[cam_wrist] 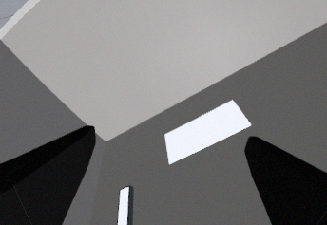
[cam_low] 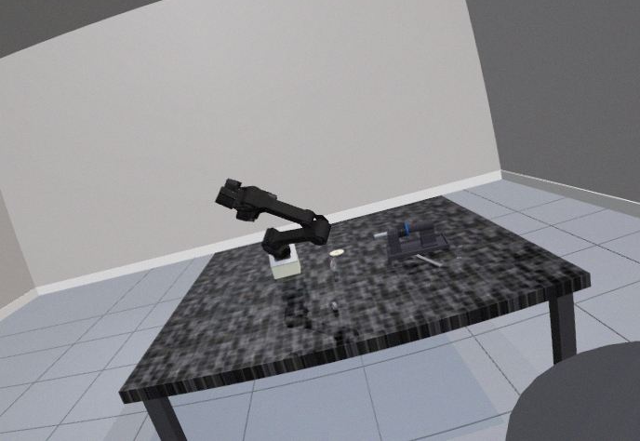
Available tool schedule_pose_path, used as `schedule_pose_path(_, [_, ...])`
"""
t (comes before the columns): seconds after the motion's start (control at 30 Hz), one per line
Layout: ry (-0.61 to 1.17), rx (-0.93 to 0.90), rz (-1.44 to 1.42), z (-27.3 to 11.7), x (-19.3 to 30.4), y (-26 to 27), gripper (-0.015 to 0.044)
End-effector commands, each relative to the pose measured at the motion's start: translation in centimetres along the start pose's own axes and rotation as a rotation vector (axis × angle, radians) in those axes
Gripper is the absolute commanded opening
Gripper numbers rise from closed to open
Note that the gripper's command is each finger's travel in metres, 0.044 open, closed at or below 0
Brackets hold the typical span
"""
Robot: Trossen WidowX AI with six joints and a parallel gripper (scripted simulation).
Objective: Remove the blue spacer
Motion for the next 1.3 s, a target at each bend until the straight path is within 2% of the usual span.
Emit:
schedule_pose_path(0.0, [0.005,-0.004,0.021,0.1,0.0,-0.1,0.0426])
schedule_pose_path(0.07, [0.045,-0.035,0.193,0.9,-0.1,-0.7,0.0440])
schedule_pose_path(0.33, [0.376,-0.102,1.204,7.4,1.4,-2.2,0.0440])
schedule_pose_path(0.53, [0.707,0.017,1.891,12.4,4.2,-0.2,0.0440])
schedule_pose_path(0.67, [0.863,0.127,2.162,14.2,5.6,1.4,0.0440])
schedule_pose_path(0.83, [1.055,0.318,2.465,16.2,7.3,3.9,0.0440])
schedule_pose_path(1.0, [1.253,0.587,2.730,17.7,8.9,7.0,0.0440])
schedule_pose_path(1.13, [1.407,0.861,2.897,18.4,10.0,10.0,0.0440])
schedule_pose_path(1.27, [1.554,1.217,3.014,18.8,11.0,13.4,0.0440])
Point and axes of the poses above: the point midway between the two fingers, 35 mm back from their tips, its own z axis out along the fingers, its own y axis across the jaws, x = y × z, the point moved 8 cm from there along -z, back along the fingers, and after that the axes turned 6 degrees about z, right-handed, at the moved point
